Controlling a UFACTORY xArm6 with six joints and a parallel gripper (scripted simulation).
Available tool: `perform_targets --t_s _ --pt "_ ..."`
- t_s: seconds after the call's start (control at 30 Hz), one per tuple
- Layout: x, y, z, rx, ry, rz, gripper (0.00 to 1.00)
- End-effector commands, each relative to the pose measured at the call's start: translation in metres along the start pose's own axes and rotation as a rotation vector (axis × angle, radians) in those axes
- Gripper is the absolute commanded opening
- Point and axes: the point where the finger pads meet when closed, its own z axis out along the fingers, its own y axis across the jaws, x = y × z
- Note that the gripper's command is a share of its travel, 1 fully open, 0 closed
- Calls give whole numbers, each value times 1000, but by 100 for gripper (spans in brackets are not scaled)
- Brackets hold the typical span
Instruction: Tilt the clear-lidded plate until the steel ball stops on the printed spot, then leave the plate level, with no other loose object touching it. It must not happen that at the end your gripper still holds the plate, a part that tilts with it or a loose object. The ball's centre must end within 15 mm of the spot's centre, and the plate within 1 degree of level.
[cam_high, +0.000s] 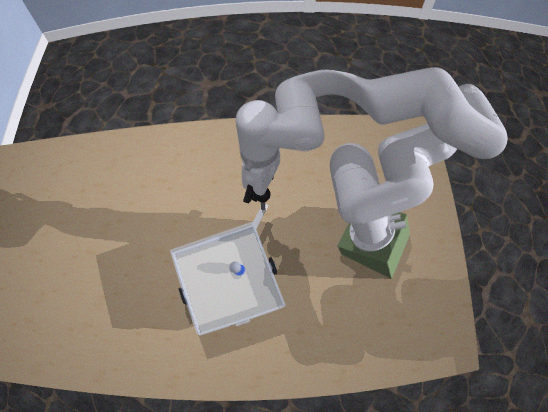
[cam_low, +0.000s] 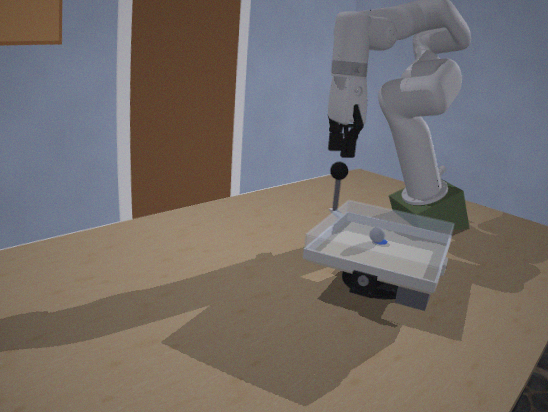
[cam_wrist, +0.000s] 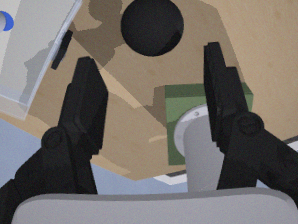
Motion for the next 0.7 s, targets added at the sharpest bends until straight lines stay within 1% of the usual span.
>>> perform_targets --t_s 0.0,0.17,0.2,0.67 --pt "1 0 -3 1 2 1 61" --pt "1 0 -3 1 2 1 61" --pt "1 0 -3 1 2 1 100" --pt "1 0 -3 1 2 1 100"
